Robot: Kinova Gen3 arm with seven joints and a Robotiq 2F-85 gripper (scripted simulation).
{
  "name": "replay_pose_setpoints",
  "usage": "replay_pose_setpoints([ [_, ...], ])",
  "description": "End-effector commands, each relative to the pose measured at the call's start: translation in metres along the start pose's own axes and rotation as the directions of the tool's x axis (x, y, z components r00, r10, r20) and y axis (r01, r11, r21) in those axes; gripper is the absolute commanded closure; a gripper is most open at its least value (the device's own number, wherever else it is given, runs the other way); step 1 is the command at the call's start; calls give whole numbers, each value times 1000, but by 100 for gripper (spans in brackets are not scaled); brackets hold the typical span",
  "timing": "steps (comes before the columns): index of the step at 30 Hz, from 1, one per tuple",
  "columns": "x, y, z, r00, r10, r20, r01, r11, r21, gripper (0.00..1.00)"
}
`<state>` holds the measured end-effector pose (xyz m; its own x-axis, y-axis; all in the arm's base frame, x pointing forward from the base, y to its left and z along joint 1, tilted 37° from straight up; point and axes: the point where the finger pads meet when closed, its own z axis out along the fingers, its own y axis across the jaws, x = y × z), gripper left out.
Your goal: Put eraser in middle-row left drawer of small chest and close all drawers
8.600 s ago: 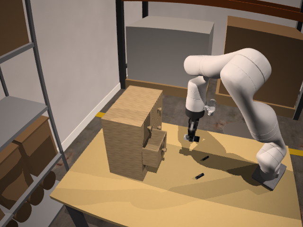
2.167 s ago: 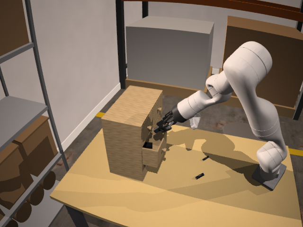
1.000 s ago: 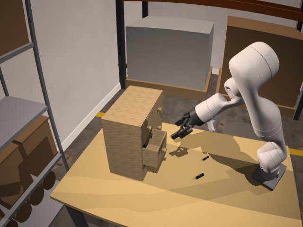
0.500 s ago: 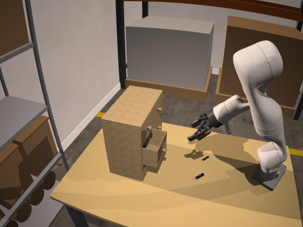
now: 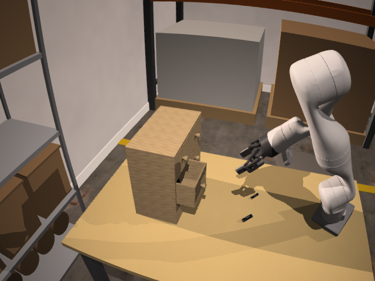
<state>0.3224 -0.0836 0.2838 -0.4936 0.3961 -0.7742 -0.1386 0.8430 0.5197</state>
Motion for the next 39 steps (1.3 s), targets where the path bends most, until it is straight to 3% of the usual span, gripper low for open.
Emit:
replay_pose_setpoints([
  [1, 0, 0, 0, 1000, 0, 1, 0, 1000, 1, 0],
  [22, -1, 0, -1, 1000, 0, -17, 0, 1000, 0, 0],
  [39, -3, 0, -3, 997, 0, -78, 0, 1000, 0, 0],
])
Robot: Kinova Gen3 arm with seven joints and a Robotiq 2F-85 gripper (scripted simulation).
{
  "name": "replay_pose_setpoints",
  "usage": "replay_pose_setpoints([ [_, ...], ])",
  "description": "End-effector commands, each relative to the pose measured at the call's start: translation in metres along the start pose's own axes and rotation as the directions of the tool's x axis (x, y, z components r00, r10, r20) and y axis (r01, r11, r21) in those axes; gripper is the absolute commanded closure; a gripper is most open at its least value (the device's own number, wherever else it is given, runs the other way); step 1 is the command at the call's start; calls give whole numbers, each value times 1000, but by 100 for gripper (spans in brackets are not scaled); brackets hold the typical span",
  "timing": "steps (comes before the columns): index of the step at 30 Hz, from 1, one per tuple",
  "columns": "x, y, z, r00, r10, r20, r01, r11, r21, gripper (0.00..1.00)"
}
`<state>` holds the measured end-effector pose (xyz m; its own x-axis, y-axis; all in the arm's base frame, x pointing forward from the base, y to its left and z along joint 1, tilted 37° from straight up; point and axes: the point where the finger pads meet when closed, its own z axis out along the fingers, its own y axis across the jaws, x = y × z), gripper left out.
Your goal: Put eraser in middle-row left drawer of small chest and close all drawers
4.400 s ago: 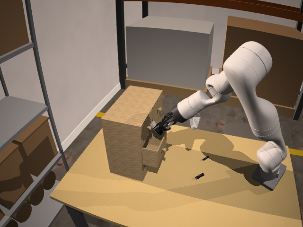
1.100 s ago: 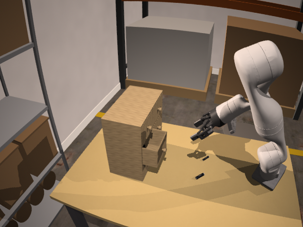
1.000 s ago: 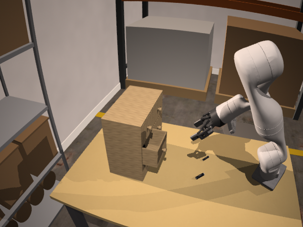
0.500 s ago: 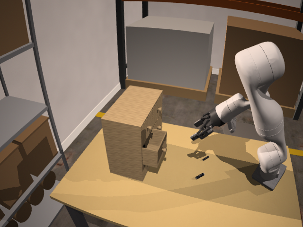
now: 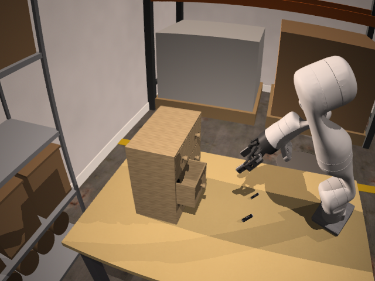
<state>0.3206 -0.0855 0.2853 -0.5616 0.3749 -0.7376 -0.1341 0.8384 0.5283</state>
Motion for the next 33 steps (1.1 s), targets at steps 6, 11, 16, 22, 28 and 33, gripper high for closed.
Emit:
replay_pose_setpoints([
  [6, -4, 0, -2, 999, -10, -38, 10, 1000, 2, 0],
  [11, -5, 0, -4, 997, -9, -78, 10, 1000, 2, 0],
  [16, -6, 0, -5, 993, -9, -114, 9, 1000, 2, 0],
  [22, -8, 0, -7, 987, -8, -163, 9, 1000, 2, 0],
  [28, -10, 0, -10, 974, -8, -227, 8, 1000, 2, 0],
  [33, -11, 0, -12, 962, -7, -272, 8, 1000, 2, 0],
])
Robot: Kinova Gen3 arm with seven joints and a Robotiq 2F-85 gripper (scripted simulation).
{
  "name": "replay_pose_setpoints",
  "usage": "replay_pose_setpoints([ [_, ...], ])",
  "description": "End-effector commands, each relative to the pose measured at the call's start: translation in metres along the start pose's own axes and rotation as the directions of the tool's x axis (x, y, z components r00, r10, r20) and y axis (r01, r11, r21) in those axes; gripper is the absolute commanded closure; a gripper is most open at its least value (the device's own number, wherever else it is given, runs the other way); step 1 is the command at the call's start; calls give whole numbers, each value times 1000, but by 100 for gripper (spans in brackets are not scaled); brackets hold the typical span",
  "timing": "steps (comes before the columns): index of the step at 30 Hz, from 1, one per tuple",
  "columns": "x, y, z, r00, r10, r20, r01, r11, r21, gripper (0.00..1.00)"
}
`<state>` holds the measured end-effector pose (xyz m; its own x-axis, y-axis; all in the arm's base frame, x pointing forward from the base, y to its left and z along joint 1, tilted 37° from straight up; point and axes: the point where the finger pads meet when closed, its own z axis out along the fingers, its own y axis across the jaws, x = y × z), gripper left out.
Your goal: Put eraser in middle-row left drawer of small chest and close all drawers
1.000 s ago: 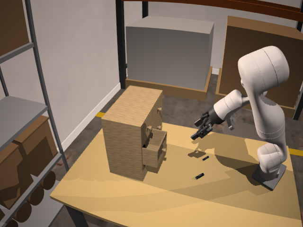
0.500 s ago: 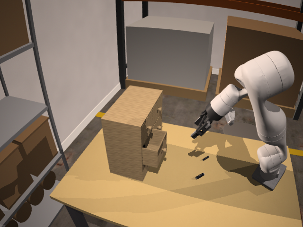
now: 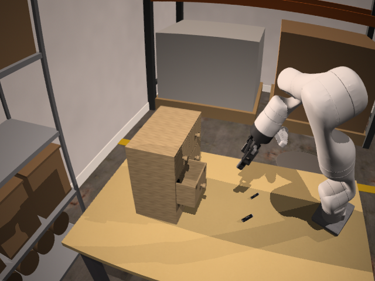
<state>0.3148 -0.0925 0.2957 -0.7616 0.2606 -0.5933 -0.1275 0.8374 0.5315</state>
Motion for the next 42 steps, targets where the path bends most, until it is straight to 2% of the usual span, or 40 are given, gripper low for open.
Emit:
replay_pose_setpoints([
  [1, -4, 0, -1, 1000, -14, -3, 14, 1000, 2, 0],
  [16, -8, 0, -9, 983, -12, -181, 13, 1000, 3, 0],
  [18, -8, 0, -9, 983, -12, -181, 13, 1000, 3, 0],
  [33, -11, 0, -16, 945, -11, -327, 12, 1000, 3, 0],
  [42, -12, 0, -19, 929, -10, -370, 12, 1000, 3, 0],
])
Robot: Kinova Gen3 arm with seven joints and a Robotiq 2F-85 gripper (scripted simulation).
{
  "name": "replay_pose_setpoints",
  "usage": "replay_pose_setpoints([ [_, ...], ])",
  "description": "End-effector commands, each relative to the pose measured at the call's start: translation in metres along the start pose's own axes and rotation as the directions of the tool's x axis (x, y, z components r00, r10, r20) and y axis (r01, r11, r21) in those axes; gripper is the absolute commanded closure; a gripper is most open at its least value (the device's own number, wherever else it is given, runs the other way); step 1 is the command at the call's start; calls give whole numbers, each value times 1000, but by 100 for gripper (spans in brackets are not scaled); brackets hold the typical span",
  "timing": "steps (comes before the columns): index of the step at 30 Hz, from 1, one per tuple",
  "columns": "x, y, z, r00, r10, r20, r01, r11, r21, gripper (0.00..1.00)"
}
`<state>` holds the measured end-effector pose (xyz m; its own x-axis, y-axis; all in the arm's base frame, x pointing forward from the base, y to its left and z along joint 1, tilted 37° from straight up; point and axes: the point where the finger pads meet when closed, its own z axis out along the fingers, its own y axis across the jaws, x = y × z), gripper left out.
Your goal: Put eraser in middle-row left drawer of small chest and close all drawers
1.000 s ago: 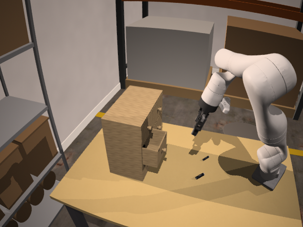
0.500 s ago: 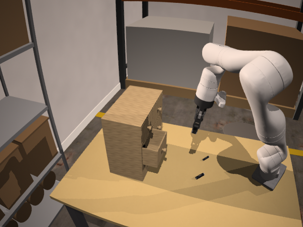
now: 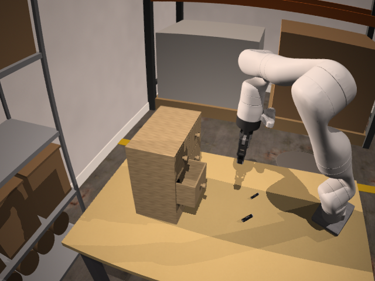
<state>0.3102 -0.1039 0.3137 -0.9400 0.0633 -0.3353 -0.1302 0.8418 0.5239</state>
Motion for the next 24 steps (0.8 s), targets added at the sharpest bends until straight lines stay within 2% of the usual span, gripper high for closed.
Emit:
replay_pose_setpoints([
  [1, -2, 0, 0, 1000, -5, -12, 5, 1000, -1, 0],
  [8, -2, 0, -2, 999, -4, -37, 4, 1000, -1, 0],
  [24, -2, 0, -2, 999, -4, -46, 4, 1000, -1, 0],
])
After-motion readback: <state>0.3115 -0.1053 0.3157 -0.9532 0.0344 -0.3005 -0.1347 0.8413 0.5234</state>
